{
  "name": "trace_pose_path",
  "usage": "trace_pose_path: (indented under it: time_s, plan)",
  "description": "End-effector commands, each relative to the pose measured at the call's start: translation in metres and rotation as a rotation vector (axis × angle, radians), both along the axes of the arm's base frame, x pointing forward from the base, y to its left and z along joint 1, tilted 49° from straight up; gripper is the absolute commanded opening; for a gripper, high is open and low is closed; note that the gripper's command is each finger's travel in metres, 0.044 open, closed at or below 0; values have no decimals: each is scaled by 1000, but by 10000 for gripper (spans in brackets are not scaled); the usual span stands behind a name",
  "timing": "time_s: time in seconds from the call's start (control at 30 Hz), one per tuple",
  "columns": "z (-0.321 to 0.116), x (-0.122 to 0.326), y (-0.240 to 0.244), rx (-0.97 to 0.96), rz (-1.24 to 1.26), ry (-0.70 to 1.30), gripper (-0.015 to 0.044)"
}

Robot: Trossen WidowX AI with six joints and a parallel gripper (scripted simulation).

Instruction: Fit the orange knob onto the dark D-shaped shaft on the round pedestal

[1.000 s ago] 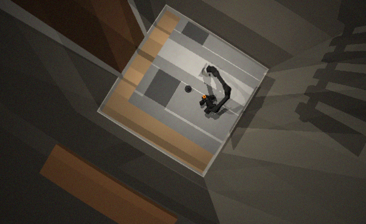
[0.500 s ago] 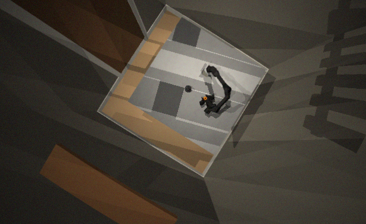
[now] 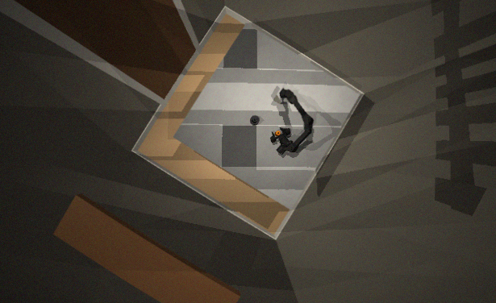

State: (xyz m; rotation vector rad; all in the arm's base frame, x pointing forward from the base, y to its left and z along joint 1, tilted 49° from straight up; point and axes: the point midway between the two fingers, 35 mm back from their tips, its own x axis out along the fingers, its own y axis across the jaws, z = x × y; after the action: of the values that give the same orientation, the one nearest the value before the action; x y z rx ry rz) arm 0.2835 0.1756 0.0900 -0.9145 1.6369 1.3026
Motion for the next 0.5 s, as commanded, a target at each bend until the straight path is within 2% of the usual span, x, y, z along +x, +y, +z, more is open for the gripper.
trace_pose_path:
  time_s: [0.0, 0.23, 0.3, 0.47]
  plan:
    - [0, 0, 0, 0, 0, 0, 440]
    - [1, 0, -1, 13, -7, 3, 440]
    - [8, 2, -10, 120, -63, 15, 440]
    - [40, 10, -42, 531, -249, -38, 440]
